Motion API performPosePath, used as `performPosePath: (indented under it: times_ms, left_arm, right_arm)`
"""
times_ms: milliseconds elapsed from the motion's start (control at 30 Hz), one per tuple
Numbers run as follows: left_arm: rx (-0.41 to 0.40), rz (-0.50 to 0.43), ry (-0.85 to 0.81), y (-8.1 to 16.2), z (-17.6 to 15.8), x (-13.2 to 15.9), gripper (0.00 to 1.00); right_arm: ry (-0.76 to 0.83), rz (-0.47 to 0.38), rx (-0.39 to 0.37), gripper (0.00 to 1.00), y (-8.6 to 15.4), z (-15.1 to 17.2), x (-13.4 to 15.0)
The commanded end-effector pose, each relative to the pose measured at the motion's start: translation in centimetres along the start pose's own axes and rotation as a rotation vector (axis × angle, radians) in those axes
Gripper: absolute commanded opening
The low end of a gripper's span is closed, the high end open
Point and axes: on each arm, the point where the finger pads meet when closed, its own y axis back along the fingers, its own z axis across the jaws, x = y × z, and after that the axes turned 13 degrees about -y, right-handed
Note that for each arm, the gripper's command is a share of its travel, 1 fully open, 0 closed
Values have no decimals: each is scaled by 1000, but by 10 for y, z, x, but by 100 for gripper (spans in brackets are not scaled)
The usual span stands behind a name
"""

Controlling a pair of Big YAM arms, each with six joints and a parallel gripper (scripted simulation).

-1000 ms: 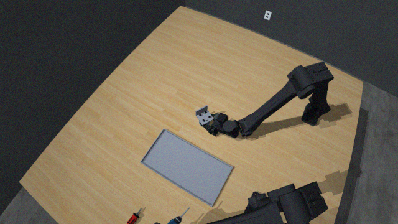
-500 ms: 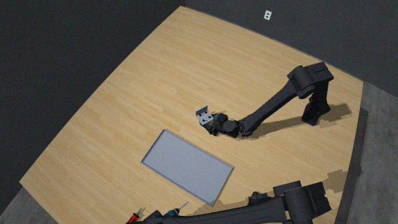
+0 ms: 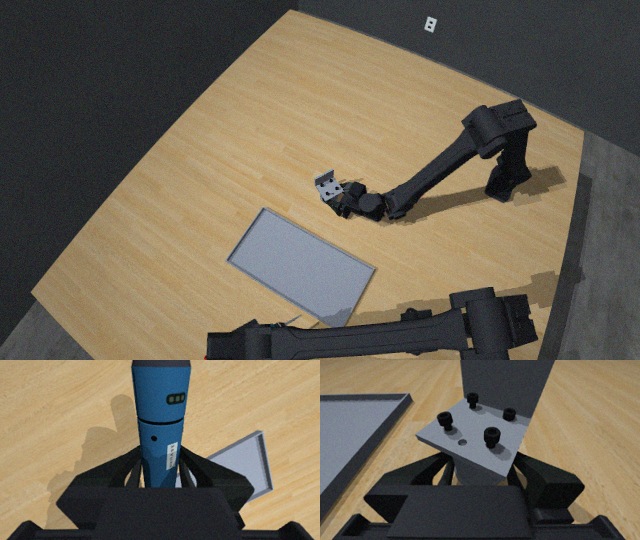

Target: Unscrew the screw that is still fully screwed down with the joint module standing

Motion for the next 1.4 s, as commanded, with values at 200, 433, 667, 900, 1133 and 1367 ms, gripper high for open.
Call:
performPosePath:
  times_ms: [200, 433, 667, 900, 1133, 1367]
  left_arm:
    - [63, -177, -93, 37, -34, -35, 42]
    - [94, -182, -181, 24, -63, -9, 42]
    - [139, -252, -274, 28, -97, -2, 42]
    - [154, -271, -300, 30, -106, 1, 42]
    - [211, -358, -388, 45, -143, 5, 42]
    - [230, -417, -403, 60, -153, -7, 42]
  right_arm:
    - [-11, -8, -7, 59, -9, 8, 0]
    - [-11, -8, -7, 59, -9, 8, 0]
    - [-11, -8, -7, 59, -9, 8, 0]
    - [-11, -8, -7, 59, -9, 8, 0]
    - [-11, -8, -7, 59, -9, 8, 0]
    - [-11, -8, -7, 59, -9, 8, 0]
